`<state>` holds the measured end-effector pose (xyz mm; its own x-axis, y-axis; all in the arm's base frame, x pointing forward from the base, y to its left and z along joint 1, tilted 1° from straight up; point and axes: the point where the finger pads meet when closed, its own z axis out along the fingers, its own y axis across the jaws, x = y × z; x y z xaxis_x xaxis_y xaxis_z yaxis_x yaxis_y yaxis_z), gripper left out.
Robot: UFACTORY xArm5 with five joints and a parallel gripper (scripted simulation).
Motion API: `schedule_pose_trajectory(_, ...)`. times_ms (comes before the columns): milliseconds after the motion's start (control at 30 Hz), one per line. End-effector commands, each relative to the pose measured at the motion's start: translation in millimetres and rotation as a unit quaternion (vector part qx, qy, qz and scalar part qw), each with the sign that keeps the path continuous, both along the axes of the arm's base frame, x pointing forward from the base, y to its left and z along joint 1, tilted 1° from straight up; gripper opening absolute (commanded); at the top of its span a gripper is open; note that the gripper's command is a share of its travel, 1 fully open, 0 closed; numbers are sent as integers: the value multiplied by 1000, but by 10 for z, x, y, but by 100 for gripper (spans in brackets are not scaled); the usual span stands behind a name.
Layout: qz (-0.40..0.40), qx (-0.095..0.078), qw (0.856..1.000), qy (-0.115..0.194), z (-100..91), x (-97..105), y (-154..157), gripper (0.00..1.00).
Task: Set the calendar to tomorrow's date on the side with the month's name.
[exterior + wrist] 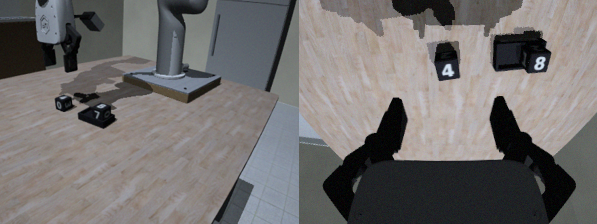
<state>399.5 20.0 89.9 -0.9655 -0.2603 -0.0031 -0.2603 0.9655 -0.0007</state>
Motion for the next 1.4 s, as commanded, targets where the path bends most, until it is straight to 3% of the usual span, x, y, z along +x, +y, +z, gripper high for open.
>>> schedule_pose_trajectory(0,-74,0,997,-2,2,13,1,100)
schedule_pose_trajectory(267,-179,1,984,-2,-12,14,0,100)
schedule_pose_trajectory(300,-218,1,976,-2,-17,14,0,100)
schedule_pose_trajectory(433,-258,1,966,-2,-22,15,-1,100)
schedule_pose_trajectory(700,-377,2,926,-2,-39,16,-2,100)
schedule_pose_trajectory(733,-402,2,915,-2,-43,16,-2,100)
schedule_pose_trajectory(800,-402,2,915,-2,-43,16,-2,100)
schedule_pose_trajectory(833,-414,2,910,-2,-44,16,-2,100)
schedule_pose_trajectory(867,-450,3,893,-2,-50,17,-2,100)
schedule_pose_trajectory(967,-483,3,875,-2,-55,17,-2,100)
schedule_pose_trajectory(1100,-541,3,841,-2,-63,17,-3,100)
schedule_pose_trajectory(1133,-542,3,840,-2,-64,17,-3,100)
schedule_pose_trajectory(1167,-567,3,824,-2,-67,18,-3,100)
schedule_pose_trajectory(1267,-604,4,797,-2,-74,18,-3,100)
schedule_pose_trajectory(1367,-606,4,795,-2,-74,18,-3,100)
